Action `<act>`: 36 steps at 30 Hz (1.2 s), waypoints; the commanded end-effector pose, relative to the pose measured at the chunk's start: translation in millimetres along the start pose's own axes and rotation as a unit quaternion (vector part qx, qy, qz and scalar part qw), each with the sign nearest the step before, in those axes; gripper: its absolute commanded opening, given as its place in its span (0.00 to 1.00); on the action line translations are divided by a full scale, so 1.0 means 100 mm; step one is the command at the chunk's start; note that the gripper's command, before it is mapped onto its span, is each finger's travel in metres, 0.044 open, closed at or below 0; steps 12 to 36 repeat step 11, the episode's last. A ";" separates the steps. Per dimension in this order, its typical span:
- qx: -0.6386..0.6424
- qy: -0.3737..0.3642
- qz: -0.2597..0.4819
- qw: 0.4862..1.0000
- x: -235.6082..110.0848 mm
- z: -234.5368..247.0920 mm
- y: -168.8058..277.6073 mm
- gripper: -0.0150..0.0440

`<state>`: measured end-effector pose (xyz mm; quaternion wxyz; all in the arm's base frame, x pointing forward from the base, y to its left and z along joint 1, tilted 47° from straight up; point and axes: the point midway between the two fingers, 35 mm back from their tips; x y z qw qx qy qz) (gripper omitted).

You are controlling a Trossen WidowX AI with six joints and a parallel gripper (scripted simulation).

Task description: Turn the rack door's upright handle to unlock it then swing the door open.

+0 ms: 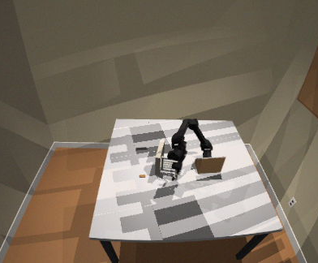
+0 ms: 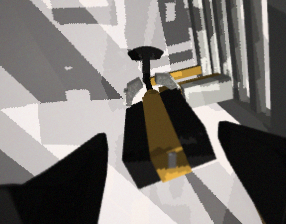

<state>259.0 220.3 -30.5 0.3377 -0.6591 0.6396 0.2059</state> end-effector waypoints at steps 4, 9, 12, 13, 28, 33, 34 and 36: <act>0.000 -0.002 0.001 1.000 -0.08 0.01 0.01 0.76; -0.001 -0.004 0.000 1.000 -0.16 0.01 0.01 0.76; -0.001 -0.005 0.000 1.000 -0.18 0.01 0.01 0.76; -0.001 -0.005 0.000 1.000 -0.18 0.01 0.01 0.76; -0.001 -0.005 0.000 1.000 -0.18 0.01 0.01 0.76; -0.001 -0.005 0.000 1.000 -0.18 0.01 0.01 0.76; -0.001 -0.005 0.000 1.000 -0.18 0.01 0.01 0.76; -0.001 -0.005 0.000 1.000 -0.18 0.01 0.01 0.76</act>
Point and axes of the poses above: the point midway between the two fingers, 35 mm back from their tips, its own x axis out along the fingers, its own z axis across the jaws, y = z × x, and after that the axes turned 12 degrees about -x, right-handed
